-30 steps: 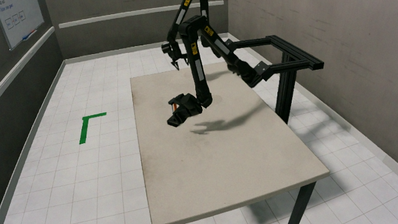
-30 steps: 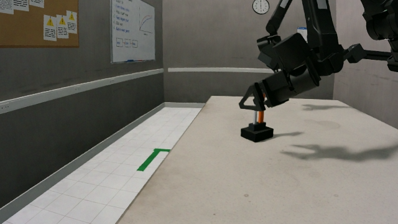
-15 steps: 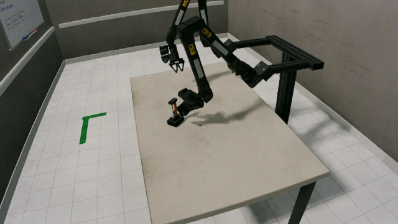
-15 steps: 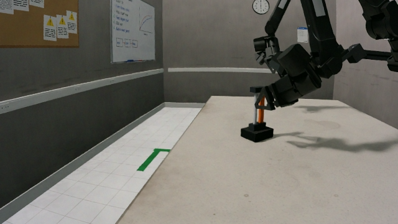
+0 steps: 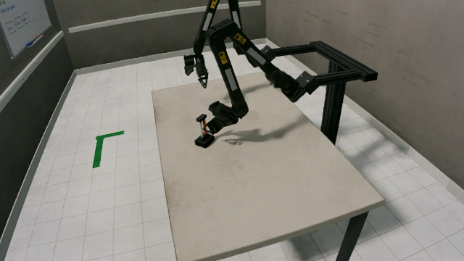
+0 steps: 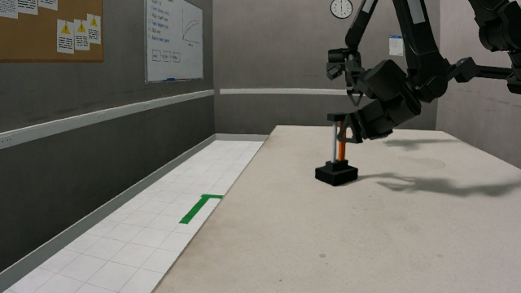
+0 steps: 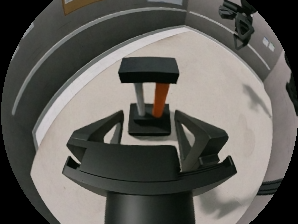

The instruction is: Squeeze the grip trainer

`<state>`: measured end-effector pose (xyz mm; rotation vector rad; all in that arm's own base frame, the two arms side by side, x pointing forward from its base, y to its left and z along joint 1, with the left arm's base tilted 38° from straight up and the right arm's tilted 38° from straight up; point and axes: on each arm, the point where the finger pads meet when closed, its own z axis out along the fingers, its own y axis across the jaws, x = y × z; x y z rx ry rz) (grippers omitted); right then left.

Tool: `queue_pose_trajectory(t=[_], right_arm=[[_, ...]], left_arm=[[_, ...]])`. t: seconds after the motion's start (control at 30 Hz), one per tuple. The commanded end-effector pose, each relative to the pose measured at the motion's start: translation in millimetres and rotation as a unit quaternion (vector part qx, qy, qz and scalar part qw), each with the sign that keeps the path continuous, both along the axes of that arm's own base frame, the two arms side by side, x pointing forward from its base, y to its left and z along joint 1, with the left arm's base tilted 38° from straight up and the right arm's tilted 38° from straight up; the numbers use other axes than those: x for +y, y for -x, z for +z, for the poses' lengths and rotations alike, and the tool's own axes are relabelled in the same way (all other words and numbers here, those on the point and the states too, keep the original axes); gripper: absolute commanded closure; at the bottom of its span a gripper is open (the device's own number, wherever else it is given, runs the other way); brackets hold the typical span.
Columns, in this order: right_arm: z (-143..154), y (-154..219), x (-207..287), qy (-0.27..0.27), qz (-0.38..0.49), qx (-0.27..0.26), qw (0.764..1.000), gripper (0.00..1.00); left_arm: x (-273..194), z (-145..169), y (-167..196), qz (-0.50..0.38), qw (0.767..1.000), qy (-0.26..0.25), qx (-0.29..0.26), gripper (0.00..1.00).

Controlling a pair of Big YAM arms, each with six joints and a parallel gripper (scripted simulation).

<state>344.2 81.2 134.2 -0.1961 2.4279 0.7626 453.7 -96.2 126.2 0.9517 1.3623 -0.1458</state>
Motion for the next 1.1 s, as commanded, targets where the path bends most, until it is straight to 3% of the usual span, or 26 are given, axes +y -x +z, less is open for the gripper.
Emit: queue_pose_trajectory(t=[0.0,0.2,0.47,0.67,0.73,1.07], right_arm=[[26,-23,24,0.035,0.125,-0.112,0.985,0.0],[33,-25,38,0.047,0.182,-0.167,0.968,0.0],[52,-26,76,0.066,0.306,-0.299,0.901,0.0],[64,-24,99,0.078,0.375,-0.387,0.839,0.0],[64,-24,99,0.078,0.375,-0.387,0.839,0.0],[86,-12,139,0.092,0.469,-0.538,0.694,0.0]], left_arm=[[-9,2,3,-0.009,1.0,-0.003,-0.004,0.3],[-9,2,3,-0.009,1.0,-0.003,-0.004,0.3],[-4,3,2,-0.004,1.0,-0.003,-0.007,0.3],[-4,3,2,-0.004,1.0,-0.003,-0.007,0.3],[-4,3,2,-0.004,1.0,-0.003,-0.007,0.3],[-4,3,2,-0.004,1.0,-0.003,-0.007,0.3]])
